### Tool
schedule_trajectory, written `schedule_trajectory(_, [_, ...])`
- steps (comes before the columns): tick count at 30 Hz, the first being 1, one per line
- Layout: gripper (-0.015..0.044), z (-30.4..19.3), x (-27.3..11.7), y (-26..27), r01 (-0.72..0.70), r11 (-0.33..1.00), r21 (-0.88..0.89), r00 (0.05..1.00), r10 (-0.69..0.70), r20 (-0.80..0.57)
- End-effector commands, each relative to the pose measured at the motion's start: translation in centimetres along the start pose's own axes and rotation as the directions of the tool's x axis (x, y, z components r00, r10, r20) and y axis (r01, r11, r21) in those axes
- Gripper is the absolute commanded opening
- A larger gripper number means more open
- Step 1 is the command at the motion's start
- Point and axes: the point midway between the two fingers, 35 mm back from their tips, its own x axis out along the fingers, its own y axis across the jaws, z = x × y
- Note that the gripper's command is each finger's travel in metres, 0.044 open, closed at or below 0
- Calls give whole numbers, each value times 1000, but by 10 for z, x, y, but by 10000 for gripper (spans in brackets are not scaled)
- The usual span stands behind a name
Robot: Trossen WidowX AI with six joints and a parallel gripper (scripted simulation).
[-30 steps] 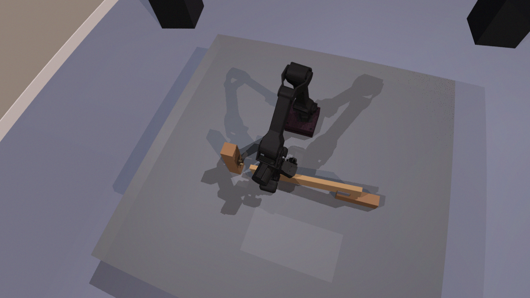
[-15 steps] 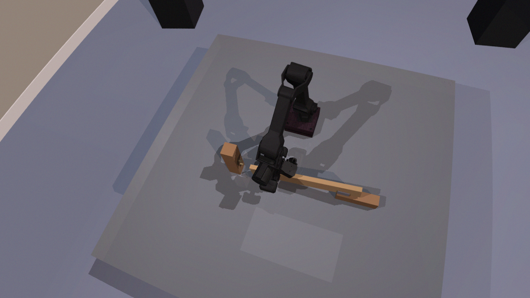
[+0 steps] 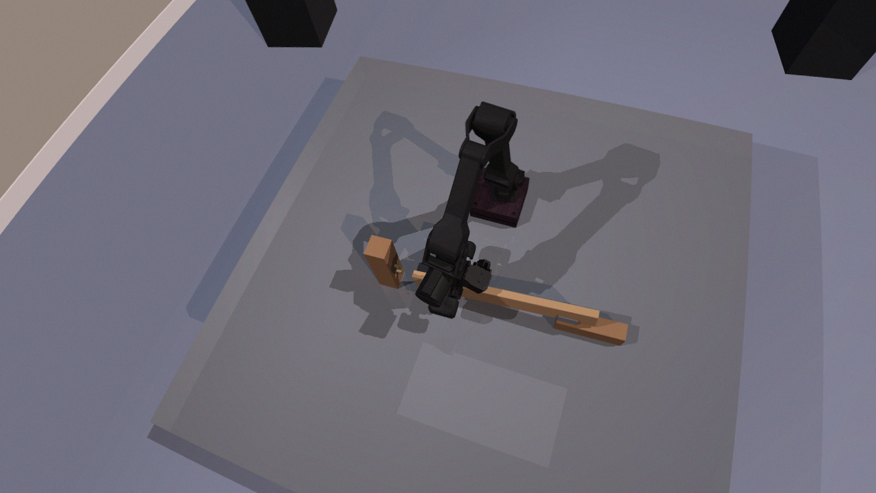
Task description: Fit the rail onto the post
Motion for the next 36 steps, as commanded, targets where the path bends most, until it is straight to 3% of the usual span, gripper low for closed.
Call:
schedule_trajectory(1, [0, 0, -5, -3, 9, 1000, -1, 1000, -9, 4])
schedule_trajectory(36, [0, 0, -22, -5, 9, 1000, -1, 1000, -9, 4])
